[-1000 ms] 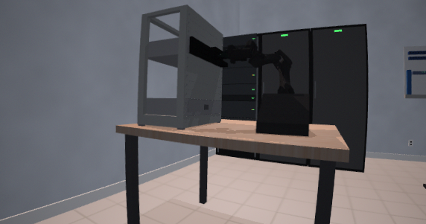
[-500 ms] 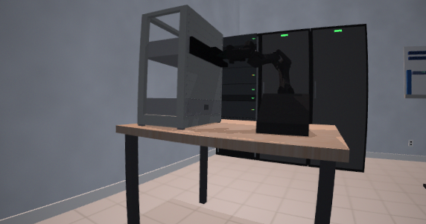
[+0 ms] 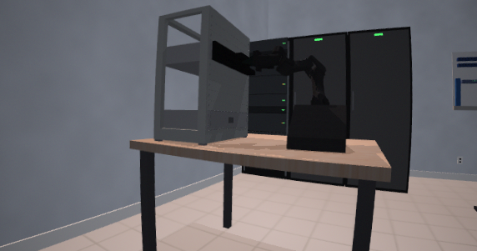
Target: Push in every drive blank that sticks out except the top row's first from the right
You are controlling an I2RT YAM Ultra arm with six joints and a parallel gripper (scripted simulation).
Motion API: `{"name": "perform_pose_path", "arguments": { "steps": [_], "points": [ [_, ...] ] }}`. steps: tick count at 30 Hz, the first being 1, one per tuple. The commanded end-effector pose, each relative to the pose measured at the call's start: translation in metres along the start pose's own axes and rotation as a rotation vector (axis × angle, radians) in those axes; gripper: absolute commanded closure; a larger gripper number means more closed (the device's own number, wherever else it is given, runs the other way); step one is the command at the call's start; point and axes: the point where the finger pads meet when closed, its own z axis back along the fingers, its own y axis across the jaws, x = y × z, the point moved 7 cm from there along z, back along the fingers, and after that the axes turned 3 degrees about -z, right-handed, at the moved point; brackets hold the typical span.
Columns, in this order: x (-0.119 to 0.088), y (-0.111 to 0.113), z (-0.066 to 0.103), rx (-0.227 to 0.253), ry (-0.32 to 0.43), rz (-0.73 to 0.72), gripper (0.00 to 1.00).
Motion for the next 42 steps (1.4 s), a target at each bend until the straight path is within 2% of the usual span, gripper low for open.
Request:
{"name": "perform_pose_path", "arguments": {
  "steps": [1,42],
  "points": [
    [-0.002,-0.0002,-0.0142,-0.001,0.008,0.02,1.0],
    [-0.0015,-0.0039,-0.0207,-0.002,0.008,0.02,1.0]
  ]
}}
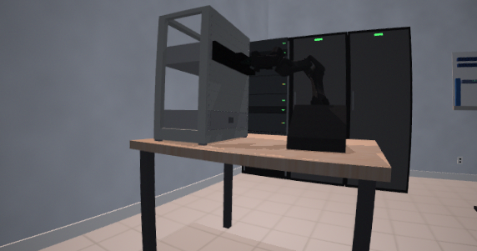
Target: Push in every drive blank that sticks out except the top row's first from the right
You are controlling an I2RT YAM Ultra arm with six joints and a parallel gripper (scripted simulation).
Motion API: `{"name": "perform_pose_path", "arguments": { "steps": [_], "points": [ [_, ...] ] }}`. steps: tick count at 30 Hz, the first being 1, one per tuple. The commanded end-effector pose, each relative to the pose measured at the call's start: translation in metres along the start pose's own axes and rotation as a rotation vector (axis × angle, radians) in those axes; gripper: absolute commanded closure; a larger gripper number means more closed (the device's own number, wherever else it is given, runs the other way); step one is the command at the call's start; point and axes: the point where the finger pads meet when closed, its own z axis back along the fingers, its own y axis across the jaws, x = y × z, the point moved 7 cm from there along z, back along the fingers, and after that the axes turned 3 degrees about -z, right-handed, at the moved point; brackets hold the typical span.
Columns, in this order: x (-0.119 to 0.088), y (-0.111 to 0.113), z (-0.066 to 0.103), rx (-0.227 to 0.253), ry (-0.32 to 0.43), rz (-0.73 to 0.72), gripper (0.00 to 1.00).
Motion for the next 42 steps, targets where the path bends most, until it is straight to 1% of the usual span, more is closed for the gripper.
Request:
{"name": "perform_pose_path", "arguments": {
  "steps": [1,38,42],
  "points": [
    [-0.0017,-0.0028,-0.0124,-0.018,0.005,0.027,1.0],
    [-0.0007,-0.0069,-0.0184,-0.022,0.001,0.027,1.0],
    [-0.001,-0.0077,-0.022,-0.019,0.005,0.027,1.0]
  ]
}}
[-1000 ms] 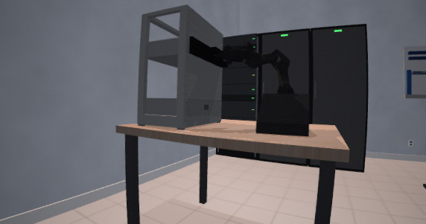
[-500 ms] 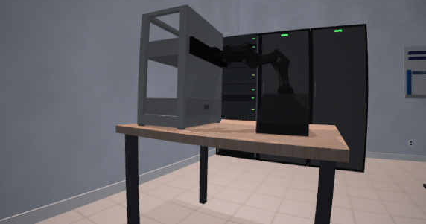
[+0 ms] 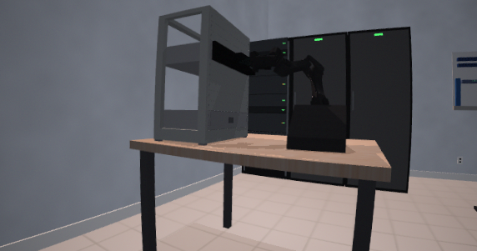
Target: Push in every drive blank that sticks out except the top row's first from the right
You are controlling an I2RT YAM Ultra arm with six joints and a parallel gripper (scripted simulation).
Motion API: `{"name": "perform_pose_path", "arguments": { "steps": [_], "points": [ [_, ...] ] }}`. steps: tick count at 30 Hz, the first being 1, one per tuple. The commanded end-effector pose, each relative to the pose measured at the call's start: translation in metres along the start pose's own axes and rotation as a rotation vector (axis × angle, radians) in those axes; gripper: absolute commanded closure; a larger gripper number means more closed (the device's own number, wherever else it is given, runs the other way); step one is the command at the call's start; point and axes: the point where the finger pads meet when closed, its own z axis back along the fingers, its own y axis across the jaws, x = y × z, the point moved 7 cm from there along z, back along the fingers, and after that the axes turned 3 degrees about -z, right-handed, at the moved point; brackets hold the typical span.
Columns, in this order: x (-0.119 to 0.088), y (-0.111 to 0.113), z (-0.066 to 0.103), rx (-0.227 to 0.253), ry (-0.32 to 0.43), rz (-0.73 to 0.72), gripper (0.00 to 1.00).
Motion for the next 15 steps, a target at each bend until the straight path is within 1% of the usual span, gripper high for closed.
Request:
{"name": "perform_pose_path", "arguments": {
  "steps": [1,15],
  "points": [
    [-0.0012,-0.0073,-0.0154,-0.028,0.001,0.03,1.0],
    [-0.0012,-0.0078,-0.0166,-0.028,0.001,0.03,1.0]
  ]
}}
